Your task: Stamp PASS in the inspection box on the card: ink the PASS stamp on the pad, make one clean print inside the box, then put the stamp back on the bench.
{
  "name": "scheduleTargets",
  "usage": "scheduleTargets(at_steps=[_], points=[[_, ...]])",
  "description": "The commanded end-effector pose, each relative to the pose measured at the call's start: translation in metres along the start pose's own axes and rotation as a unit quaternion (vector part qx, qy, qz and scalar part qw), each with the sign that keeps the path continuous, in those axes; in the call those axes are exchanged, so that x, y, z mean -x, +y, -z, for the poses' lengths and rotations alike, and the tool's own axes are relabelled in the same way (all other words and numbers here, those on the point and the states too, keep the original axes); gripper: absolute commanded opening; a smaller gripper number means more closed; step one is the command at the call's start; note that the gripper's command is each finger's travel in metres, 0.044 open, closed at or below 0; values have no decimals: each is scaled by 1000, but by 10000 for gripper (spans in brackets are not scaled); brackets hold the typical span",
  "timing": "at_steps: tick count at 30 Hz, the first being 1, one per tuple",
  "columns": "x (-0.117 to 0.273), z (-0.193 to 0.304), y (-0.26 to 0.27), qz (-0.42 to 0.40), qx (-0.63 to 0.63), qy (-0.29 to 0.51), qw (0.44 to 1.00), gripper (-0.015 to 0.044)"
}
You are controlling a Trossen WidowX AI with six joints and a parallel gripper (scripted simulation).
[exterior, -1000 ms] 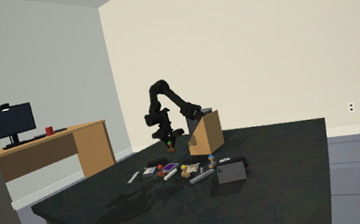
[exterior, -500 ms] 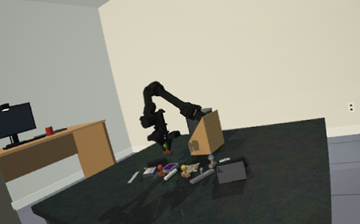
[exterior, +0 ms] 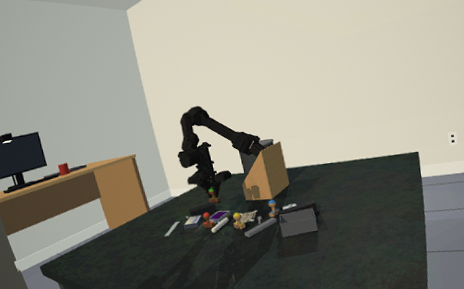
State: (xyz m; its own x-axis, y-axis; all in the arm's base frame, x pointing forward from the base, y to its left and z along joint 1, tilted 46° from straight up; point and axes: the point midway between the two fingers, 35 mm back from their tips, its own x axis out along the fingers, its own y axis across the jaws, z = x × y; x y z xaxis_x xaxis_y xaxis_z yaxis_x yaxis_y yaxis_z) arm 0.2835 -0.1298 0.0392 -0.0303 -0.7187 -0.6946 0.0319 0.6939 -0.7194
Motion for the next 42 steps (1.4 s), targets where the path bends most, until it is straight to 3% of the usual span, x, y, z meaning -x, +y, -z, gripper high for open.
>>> scheduleTargets(at_steps=[1, 42], points=[[-3, -2, 0, 2, 0, 0, 1000, 0], [-30, -2, -1, 0, -1, -1, 1000, 0]])
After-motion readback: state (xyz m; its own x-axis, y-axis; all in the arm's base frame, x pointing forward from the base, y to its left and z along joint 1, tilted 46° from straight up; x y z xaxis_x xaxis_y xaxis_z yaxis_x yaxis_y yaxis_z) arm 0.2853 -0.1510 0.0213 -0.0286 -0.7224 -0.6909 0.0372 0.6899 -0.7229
